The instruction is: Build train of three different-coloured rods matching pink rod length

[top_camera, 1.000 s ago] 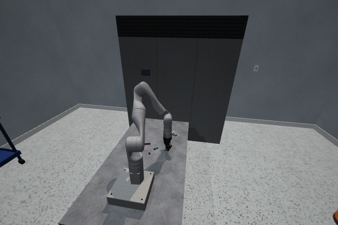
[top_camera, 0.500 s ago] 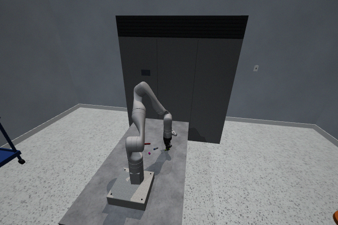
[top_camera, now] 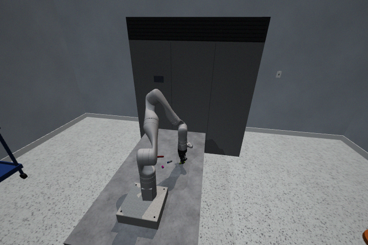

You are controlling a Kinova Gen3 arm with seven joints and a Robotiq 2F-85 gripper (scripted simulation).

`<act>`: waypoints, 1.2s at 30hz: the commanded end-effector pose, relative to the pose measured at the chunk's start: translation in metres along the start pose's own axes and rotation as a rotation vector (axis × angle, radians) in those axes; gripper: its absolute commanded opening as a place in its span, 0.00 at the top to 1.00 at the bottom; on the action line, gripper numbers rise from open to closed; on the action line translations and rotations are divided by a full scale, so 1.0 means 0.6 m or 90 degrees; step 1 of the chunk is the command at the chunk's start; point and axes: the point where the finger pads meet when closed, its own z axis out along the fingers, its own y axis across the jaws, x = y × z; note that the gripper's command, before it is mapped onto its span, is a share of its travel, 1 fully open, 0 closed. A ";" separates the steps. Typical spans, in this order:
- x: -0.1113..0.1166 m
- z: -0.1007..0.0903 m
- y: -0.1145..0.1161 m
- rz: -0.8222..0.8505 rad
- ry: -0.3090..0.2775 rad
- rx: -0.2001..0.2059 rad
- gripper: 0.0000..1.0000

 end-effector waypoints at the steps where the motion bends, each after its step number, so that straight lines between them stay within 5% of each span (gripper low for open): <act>1: 0.001 -0.001 -0.001 0.000 0.001 0.001 0.95; 14: 0.001 -0.027 0.000 0.000 0.001 0.001 0.95; 27: 0.001 -0.146 0.000 0.000 0.001 0.001 0.95; 36: 0.001 -0.167 0.000 0.000 0.001 0.001 0.95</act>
